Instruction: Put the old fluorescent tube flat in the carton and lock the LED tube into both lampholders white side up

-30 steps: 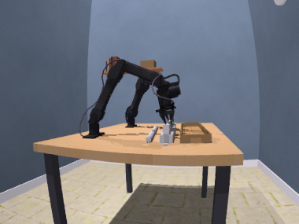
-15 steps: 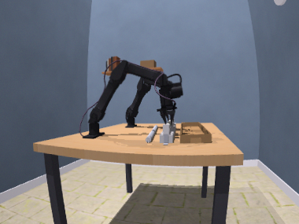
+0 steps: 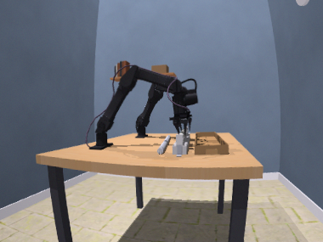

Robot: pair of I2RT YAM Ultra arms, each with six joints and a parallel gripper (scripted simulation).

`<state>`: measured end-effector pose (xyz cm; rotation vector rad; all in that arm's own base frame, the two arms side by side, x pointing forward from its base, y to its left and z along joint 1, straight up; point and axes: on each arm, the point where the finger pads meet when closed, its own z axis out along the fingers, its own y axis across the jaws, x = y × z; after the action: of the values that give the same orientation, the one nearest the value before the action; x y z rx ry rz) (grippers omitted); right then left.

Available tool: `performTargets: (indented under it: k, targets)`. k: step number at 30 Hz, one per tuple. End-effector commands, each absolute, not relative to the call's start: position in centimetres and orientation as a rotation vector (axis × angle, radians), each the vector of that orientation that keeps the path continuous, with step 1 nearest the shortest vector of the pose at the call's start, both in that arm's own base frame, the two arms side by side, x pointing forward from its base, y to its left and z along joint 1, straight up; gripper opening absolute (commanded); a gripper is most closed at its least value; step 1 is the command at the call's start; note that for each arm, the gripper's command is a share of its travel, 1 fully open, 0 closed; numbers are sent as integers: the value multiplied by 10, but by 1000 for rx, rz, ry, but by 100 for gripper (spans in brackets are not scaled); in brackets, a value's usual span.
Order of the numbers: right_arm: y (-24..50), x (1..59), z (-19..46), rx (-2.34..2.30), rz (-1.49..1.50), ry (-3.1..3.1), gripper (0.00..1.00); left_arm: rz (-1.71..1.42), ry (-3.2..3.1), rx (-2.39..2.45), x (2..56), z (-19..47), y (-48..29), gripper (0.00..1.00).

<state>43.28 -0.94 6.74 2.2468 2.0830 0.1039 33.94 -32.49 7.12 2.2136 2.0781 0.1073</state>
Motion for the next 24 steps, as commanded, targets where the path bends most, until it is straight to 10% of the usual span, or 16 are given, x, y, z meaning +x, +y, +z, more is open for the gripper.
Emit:
performTargets:
  k: [1,9,10,24]
  targets:
    - [-10,455,97,2199,237,2025,11,113,2050,2179,343,89,-333,49]
    - [-10,455,97,2199,237,2025,11,114,2059,2170,345,89,-330,49]
    - [-10,455,97,2199,237,2025,49,114,2059,2170,345,89,-330,49]
    - [-14,454,97,2193,210,2016,49,114,2059,2170,345,89,-330,49]
